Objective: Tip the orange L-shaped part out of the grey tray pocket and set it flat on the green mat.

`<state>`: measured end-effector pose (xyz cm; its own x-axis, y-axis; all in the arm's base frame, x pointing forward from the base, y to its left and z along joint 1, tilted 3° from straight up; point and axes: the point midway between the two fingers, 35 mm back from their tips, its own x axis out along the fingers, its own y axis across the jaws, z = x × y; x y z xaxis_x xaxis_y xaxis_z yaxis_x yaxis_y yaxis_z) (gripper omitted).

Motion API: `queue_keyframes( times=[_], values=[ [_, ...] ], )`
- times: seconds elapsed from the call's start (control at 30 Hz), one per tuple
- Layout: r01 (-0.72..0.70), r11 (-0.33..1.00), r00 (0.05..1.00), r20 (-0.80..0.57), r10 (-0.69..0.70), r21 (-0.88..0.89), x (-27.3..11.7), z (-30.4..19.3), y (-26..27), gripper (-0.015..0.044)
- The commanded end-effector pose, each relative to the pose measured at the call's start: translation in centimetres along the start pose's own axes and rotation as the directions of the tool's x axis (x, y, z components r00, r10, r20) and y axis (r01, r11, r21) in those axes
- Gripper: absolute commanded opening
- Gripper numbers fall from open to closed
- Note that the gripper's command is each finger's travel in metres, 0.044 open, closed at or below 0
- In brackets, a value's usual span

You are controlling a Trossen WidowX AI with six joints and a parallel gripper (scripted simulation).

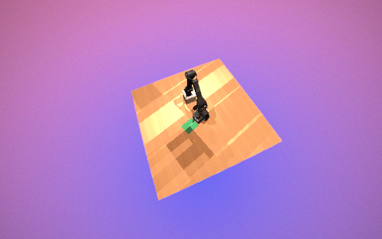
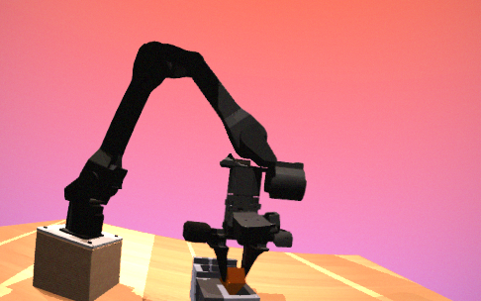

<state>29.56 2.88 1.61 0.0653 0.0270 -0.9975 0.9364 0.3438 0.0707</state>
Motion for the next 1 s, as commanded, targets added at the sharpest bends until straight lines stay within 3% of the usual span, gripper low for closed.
queue_keyframes(
  times=[0.0, 0.97],
  values=[
    [0.0, 1.0, 1.0, 0.0, 0.0, 0.0, 0.0, 0.0, 0.0, 0.0],
    [0.0, 1.0, 1.0, -0.005, 0.0, 0.004, -3.9, -0.1, 0.0, 0.0]
  ],
)
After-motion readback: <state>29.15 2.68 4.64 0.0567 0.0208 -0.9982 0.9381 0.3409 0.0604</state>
